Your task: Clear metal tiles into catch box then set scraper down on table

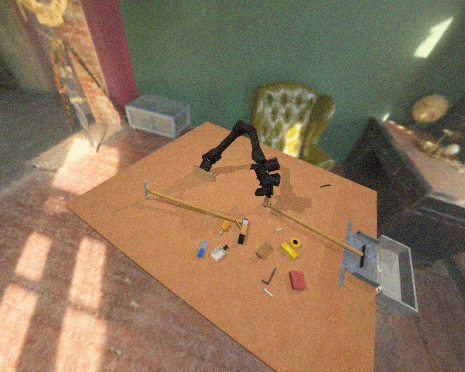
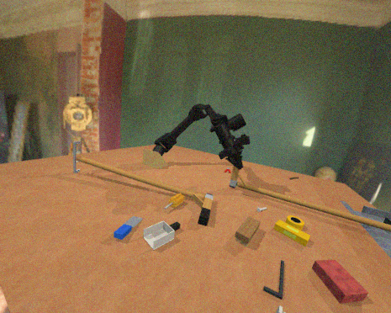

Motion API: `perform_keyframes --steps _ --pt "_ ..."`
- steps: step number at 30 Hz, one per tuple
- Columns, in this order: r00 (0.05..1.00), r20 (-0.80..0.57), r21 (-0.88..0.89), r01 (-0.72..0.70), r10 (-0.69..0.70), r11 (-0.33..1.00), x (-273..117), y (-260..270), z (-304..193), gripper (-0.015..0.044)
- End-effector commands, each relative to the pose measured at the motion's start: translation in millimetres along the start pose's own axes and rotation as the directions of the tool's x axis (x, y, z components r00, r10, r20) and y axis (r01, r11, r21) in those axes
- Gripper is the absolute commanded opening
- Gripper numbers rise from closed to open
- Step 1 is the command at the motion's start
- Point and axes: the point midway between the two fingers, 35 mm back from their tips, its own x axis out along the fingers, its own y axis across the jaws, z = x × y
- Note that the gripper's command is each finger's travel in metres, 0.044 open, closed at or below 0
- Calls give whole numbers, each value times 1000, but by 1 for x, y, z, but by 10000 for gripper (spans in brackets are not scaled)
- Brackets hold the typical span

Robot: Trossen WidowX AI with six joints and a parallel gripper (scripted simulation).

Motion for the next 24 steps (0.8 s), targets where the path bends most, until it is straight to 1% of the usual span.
perform_keyframes --steps 1,24 --pt "1000 20 -17 -2 2 1000 -10 3 1 0" --pt "1000 21 -15 -1 1 1000 -33 4 -27 0"
